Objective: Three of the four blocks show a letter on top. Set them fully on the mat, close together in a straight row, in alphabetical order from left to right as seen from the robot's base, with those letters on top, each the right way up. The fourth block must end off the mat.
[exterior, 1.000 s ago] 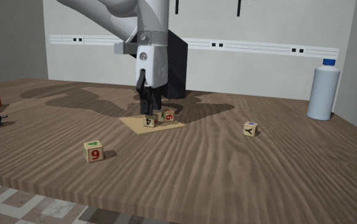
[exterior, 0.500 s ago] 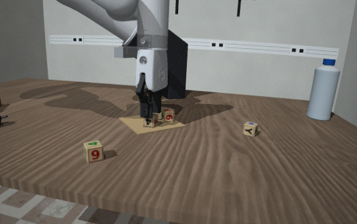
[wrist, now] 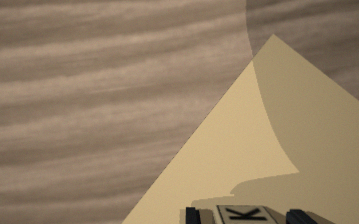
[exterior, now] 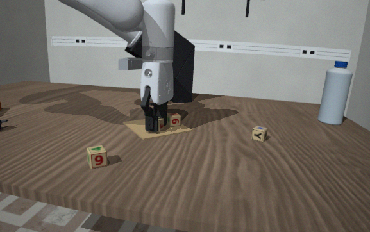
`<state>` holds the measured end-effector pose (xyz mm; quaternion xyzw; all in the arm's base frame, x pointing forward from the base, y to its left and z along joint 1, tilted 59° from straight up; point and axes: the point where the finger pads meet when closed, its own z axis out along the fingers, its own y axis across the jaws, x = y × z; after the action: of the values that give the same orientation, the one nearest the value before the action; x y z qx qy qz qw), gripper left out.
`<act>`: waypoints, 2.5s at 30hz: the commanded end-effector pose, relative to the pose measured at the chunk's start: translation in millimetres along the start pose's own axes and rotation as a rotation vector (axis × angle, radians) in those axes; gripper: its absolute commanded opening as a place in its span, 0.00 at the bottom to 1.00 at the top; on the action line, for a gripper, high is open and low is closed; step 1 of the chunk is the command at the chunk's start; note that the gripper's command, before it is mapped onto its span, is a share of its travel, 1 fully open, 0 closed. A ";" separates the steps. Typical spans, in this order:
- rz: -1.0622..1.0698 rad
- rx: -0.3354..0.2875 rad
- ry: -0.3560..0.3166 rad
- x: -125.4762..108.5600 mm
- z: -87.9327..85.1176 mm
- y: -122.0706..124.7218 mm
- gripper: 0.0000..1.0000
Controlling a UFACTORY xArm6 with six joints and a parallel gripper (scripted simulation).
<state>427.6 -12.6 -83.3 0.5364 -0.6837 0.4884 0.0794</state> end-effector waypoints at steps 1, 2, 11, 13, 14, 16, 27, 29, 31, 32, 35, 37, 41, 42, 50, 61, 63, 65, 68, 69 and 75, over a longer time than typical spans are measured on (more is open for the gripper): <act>0.000 0.002 -0.002 -0.9 2.3 -0.7 0.54; 0.000 0.002 -0.002 -0.9 2.3 -0.7 0.54; 0.000 0.002 -0.002 -0.9 2.3 -0.7 0.54; 0.000 0.002 -0.002 -0.9 2.3 -0.7 0.54; 0.000 0.002 -0.002 -0.9 2.3 -0.7 0.54; 0.000 0.002 -0.002 -0.9 2.3 -0.7 0.54; 0.000 0.002 -0.002 -0.9 2.3 -0.7 0.54; 0.000 0.002 -0.002 -0.9 2.3 -0.7 0.54; 0.000 0.002 -0.002 -0.9 2.3 -0.7 0.54; 0.000 0.002 -0.002 -0.9 2.3 -0.7 0.54; 0.000 0.002 -0.002 -0.9 2.3 -0.7 0.54; 0.000 0.002 -0.002 -0.9 2.3 -0.7 0.54; 0.000 0.002 -0.002 -0.9 2.3 -0.7 0.48; 0.000 0.002 -0.002 -0.9 2.3 -0.7 0.48; 0.000 0.002 -0.002 -0.9 2.3 -0.7 0.48; 0.000 0.002 -0.002 -0.9 2.3 -0.7 0.28; 0.000 0.002 -0.002 -0.9 2.3 -0.7 0.28; 0.000 0.002 -0.002 -0.9 2.3 -0.7 0.28; 0.000 0.002 -0.002 -0.9 2.3 -0.7 0.28; 0.000 0.002 -0.002 -0.9 2.3 -0.7 0.28; 0.000 0.002 -0.002 -0.9 2.3 -0.7 0.28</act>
<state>429.0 -14.9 -84.9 0.5365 -0.6836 0.4884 0.0792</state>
